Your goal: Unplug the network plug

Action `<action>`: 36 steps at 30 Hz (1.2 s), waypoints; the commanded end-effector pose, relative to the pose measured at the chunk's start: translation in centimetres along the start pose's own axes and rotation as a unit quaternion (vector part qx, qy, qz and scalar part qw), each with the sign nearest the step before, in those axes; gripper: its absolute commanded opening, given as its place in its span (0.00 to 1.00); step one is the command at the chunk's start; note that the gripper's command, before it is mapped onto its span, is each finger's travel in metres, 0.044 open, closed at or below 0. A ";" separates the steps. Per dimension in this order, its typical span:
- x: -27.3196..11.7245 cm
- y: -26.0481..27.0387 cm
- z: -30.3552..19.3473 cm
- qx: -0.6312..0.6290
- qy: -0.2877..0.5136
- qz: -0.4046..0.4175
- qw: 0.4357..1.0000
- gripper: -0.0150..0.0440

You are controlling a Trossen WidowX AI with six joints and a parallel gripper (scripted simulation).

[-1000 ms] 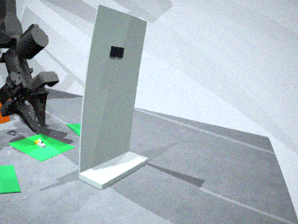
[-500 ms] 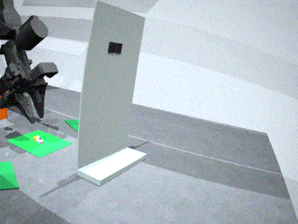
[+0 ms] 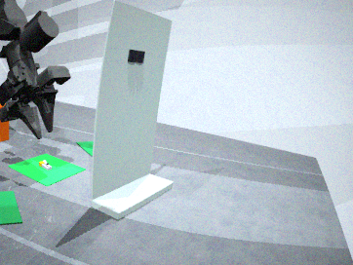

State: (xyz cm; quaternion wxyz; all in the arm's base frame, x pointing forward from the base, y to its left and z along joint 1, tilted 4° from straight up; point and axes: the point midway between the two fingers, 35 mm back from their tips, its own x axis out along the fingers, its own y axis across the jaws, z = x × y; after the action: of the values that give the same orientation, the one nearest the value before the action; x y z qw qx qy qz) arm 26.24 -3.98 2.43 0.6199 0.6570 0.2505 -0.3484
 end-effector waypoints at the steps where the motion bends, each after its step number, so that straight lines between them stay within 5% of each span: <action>1: -0.4 0.6 0.0 0.002 -0.002 0.004 1.000 0.52; 36: -3.8 2.3 0.1 0.003 -0.002 0.004 1.000 0.52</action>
State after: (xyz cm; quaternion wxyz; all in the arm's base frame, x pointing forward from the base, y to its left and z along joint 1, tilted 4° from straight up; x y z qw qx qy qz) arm 25.56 -3.84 6.25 0.6197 0.6571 0.2504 -0.3485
